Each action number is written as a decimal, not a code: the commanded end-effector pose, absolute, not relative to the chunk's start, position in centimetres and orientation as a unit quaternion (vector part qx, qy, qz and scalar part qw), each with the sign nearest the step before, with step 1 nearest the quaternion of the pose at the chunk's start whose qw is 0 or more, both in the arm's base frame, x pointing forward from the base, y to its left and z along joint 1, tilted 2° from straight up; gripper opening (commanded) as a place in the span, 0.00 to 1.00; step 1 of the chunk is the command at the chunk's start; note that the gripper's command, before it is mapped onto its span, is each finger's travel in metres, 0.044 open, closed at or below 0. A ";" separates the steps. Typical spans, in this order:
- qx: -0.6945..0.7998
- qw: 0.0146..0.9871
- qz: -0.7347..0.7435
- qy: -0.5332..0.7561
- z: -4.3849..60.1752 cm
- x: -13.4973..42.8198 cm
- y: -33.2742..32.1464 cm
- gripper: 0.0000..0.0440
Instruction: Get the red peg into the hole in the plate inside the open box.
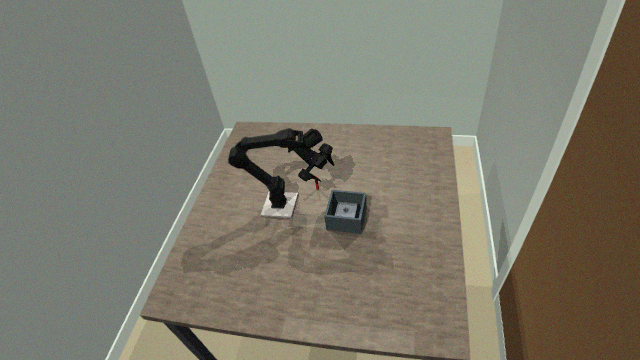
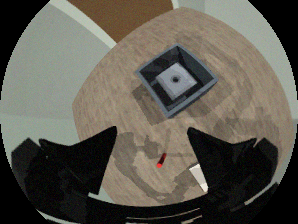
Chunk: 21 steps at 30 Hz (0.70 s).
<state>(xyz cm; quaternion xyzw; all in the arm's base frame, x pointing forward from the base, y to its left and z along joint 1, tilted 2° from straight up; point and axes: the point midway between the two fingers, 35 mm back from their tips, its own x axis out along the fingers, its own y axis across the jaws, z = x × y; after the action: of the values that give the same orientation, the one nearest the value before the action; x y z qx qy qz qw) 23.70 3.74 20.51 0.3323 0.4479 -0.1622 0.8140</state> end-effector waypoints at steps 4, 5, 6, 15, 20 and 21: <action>0.345 0.751 -0.226 0.517 16.9 20.9 6.1 1.00; 0.345 0.743 -0.233 0.524 16.5 20.6 6.4 1.00; 0.346 0.736 -0.241 0.530 16.0 20.2 6.7 1.00; 0.350 0.692 -0.287 0.563 12.6 18.3 9.2 1.00; 0.357 0.682 -0.292 0.567 10.4 18.1 10.3 1.00; 0.359 0.681 -0.292 0.567 9.9 18.1 10.4 1.00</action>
<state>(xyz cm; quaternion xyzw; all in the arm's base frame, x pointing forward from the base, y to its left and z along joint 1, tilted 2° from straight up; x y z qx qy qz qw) 18.37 9.72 11.54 0.3535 0.5632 -0.2853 0.6902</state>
